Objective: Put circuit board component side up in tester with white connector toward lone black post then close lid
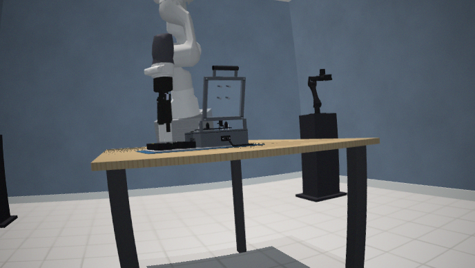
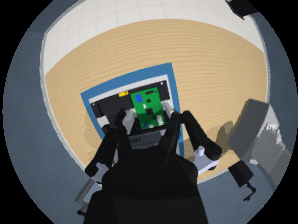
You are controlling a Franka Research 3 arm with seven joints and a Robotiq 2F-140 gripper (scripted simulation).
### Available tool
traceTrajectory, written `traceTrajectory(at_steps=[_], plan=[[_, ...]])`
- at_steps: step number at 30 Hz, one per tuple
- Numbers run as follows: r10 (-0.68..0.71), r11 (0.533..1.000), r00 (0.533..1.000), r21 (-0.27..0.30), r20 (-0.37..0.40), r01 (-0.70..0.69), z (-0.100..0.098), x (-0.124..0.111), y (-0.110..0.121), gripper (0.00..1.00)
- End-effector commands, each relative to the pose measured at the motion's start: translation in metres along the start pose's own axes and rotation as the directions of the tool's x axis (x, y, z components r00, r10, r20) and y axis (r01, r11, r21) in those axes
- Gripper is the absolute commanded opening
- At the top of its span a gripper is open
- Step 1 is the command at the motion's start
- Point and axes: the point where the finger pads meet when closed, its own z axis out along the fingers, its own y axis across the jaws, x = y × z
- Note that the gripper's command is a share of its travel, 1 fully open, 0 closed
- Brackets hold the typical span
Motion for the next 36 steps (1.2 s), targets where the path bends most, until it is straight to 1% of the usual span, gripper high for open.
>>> traceTrajectory(at_steps=[1, 20, 36], plan=[[-0.001, 1.000, 1.000, 0.001, 0.000, 0.001, -0.0002, -0.0008, 0.0000, 0.58], [-0.001, 1.000, 1.000, 0.002, 0.000, 0.001, 0.0004, -0.0008, 0.0000, 0.58], [-0.001, 1.000, 1.000, 0.002, 0.000, 0.001, 0.0071, -0.0009, 0.0001, 0.58]])
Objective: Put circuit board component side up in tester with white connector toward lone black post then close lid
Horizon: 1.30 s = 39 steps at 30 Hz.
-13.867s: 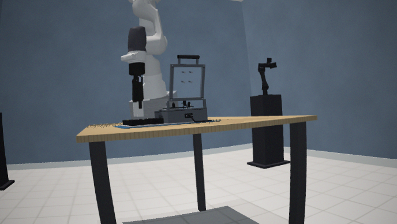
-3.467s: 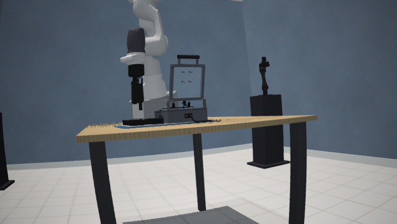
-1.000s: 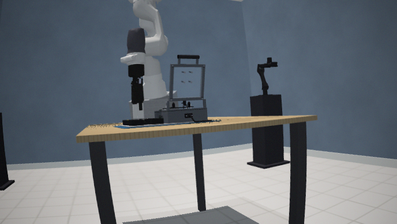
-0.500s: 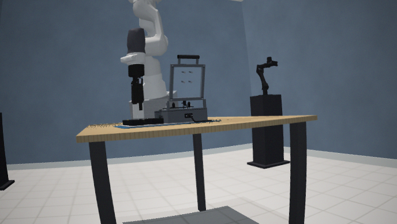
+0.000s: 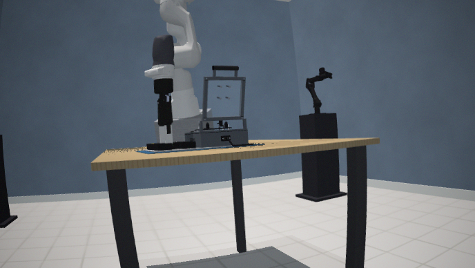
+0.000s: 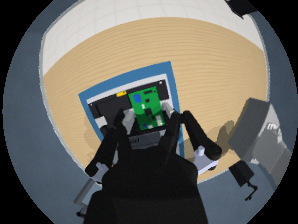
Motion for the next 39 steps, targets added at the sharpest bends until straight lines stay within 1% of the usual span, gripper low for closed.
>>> traceTrajectory(at_steps=[1, 18, 39], plan=[[-0.008, 1.000, 1.000, 0.006, -0.002, 0.008, 0.0016, 0.0015, -0.0023, 0.58], [-0.008, 1.000, 1.000, 0.006, -0.002, 0.008, 0.0085, 0.0014, -0.0022, 0.58], [-0.008, 1.000, 1.000, 0.006, -0.002, 0.008, 0.0090, 0.0014, -0.0022, 0.58]])
